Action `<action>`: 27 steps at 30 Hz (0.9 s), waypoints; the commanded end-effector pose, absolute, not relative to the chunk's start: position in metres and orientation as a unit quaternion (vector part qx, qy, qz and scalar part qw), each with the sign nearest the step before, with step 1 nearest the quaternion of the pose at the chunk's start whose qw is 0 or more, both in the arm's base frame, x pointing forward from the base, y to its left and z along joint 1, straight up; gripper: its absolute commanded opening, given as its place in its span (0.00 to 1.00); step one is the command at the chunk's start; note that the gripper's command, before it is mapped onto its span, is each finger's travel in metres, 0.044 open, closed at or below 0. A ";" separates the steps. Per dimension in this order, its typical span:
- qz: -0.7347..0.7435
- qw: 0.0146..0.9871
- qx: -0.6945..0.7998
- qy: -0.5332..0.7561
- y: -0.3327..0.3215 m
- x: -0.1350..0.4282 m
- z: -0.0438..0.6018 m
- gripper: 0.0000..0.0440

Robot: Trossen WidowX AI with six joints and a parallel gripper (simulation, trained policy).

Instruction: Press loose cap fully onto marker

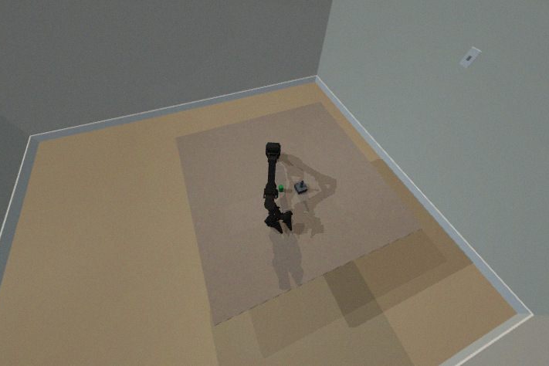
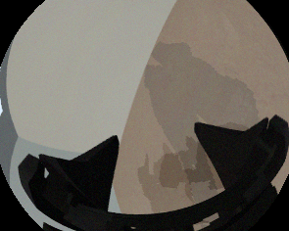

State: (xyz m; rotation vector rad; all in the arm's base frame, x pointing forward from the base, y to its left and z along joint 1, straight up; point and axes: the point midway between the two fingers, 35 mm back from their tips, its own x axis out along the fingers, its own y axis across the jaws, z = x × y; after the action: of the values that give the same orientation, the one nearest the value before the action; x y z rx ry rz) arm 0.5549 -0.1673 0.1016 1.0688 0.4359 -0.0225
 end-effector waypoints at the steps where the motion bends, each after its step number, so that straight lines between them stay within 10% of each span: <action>1: -0.016 0.836 0.507 0.209 -0.168 0.553 0.101 0.85; 7: -0.047 0.823 0.520 0.224 -0.171 0.546 0.111 0.55; 27: -0.125 0.781 0.541 0.286 -0.149 0.518 0.139 0.63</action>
State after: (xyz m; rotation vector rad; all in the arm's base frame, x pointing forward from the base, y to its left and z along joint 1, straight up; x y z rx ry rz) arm 0.5186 -0.1504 0.1301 1.1690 0.6229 -0.2608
